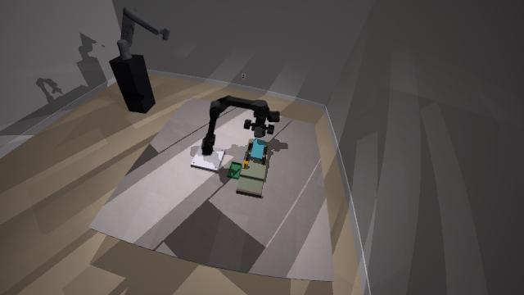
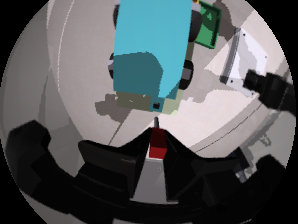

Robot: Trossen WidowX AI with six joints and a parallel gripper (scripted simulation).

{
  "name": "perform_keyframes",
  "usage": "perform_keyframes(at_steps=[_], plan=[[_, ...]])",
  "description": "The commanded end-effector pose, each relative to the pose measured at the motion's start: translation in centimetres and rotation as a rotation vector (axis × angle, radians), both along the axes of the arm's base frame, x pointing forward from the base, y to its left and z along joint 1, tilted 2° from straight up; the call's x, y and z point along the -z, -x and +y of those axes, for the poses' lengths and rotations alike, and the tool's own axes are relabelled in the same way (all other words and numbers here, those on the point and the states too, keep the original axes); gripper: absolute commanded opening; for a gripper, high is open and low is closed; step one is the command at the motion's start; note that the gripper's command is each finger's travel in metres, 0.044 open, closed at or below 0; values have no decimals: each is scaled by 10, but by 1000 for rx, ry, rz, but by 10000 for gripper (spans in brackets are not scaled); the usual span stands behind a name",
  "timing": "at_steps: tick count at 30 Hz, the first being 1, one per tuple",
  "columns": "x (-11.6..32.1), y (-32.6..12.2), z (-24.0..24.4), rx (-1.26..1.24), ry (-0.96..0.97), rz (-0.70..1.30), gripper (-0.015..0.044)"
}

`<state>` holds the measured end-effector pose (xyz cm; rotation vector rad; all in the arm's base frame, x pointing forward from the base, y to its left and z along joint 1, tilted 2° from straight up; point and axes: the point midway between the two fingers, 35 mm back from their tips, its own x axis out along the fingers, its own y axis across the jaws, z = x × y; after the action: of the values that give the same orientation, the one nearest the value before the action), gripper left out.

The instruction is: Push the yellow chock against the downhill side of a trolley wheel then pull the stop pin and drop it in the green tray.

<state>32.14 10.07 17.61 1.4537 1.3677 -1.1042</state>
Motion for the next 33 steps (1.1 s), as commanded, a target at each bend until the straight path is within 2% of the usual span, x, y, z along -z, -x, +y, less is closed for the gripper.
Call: perform_keyframes(at_steps=[1, 9, 33], plan=[[-2, -2, 7, 4, -4, -5, 0], [-4, 1, 14, 4, -5, -5, 0], [-1, 78, 22, 4, -5, 1, 0]])
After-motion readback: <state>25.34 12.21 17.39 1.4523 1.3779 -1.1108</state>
